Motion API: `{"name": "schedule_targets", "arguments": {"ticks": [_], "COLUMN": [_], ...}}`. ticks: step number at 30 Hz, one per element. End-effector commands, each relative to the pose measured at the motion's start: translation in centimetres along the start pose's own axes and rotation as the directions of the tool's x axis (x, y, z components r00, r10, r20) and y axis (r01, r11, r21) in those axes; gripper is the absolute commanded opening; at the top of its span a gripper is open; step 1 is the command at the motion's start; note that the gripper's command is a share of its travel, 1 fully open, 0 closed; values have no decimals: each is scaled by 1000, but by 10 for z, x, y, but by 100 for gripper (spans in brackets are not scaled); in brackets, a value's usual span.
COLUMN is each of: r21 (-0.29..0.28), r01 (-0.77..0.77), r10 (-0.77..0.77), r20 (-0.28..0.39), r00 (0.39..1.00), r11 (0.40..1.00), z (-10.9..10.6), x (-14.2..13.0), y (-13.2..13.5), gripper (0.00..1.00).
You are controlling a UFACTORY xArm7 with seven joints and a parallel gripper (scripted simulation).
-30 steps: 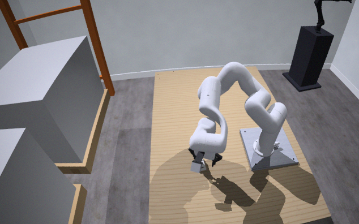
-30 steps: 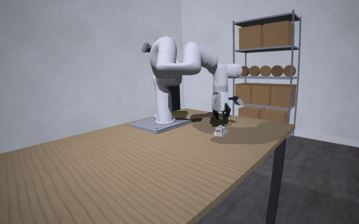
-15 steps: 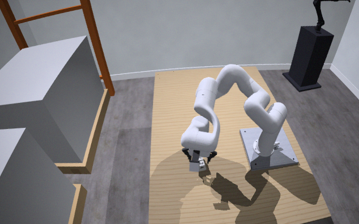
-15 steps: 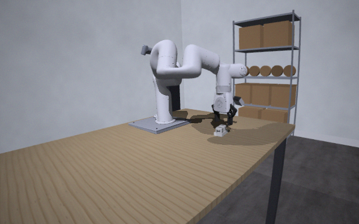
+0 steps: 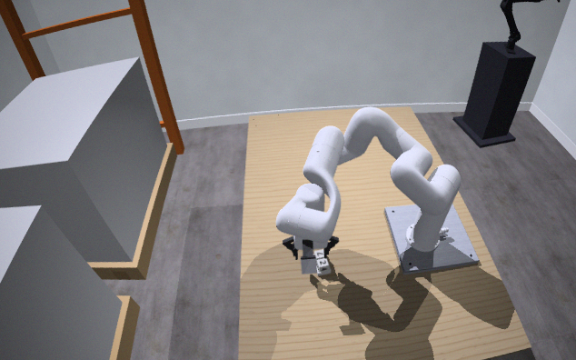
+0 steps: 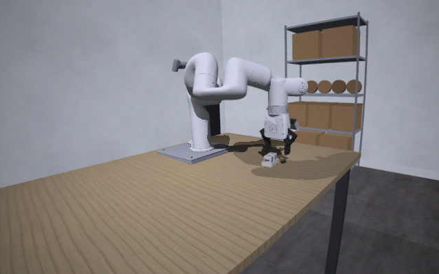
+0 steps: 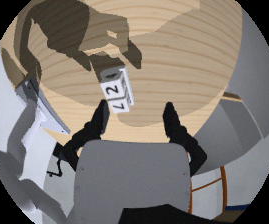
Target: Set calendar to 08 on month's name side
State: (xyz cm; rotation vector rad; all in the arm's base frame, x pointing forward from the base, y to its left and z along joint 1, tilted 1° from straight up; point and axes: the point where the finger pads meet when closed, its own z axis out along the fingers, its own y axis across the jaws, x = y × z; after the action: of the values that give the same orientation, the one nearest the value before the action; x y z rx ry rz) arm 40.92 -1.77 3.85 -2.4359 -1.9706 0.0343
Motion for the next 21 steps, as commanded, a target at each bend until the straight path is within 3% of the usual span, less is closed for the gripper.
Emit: {"name": "schedule_targets", "arguments": {"ticks": [1, 6, 13, 16, 21], "r21": [1, 1, 1, 1, 1], "r01": [47, 66, 219, 219, 226], "r10": [-47, -66, -219, -219, -226], "r20": [-2, -2, -3, -3, -3], "r00": [999, 998, 976, 976, 974], "r11": [999, 998, 976, 976, 974], "z": [-1, -1, -1, -1, -1], "x": [-8, -9, -11, -18, -20], "y": [21, 23, 27, 45, 49], "gripper": [100, 100, 100, 100, 100]}}
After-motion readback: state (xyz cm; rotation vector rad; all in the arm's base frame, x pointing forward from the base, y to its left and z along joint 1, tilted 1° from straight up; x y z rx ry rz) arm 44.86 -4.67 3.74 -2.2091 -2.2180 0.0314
